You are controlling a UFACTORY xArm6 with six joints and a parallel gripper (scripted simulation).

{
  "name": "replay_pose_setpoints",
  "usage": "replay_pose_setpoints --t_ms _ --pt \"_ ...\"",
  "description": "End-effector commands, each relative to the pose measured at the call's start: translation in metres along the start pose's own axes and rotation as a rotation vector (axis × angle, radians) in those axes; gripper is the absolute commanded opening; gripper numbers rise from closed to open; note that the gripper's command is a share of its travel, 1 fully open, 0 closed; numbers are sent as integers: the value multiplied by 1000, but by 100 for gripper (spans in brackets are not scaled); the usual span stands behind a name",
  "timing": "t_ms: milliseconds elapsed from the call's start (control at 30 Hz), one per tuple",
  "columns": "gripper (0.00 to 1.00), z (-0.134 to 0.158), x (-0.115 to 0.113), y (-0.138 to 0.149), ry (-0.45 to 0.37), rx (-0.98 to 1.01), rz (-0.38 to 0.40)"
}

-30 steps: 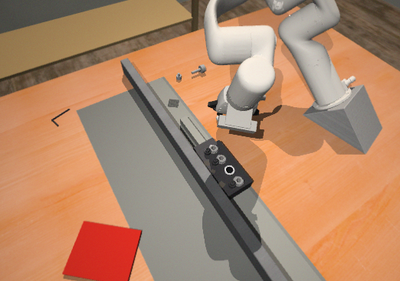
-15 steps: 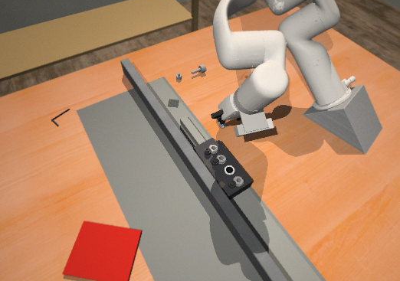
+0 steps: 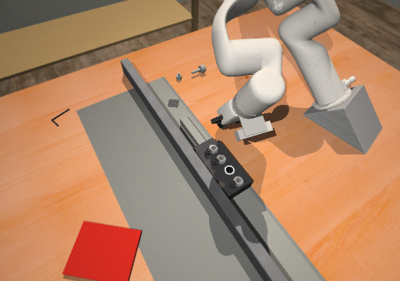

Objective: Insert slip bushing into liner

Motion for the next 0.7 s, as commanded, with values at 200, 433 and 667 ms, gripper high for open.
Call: replay_pose_setpoints --t_ms 200,433,667 --pt "53 0 11 1 2 2 3" --pt "53 0 31 1 2 2 3" --pt "53 0 37 1 2 2 3"
Point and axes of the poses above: the point where the finger pads meet when closed, its own x axis out along the fingers, its own y axis across the jaws, z = x × y, the point moved 7 cm from there along -x, back along the fingers, and after that the axes turned 10 degrees about -x, right-handed, at the moved point
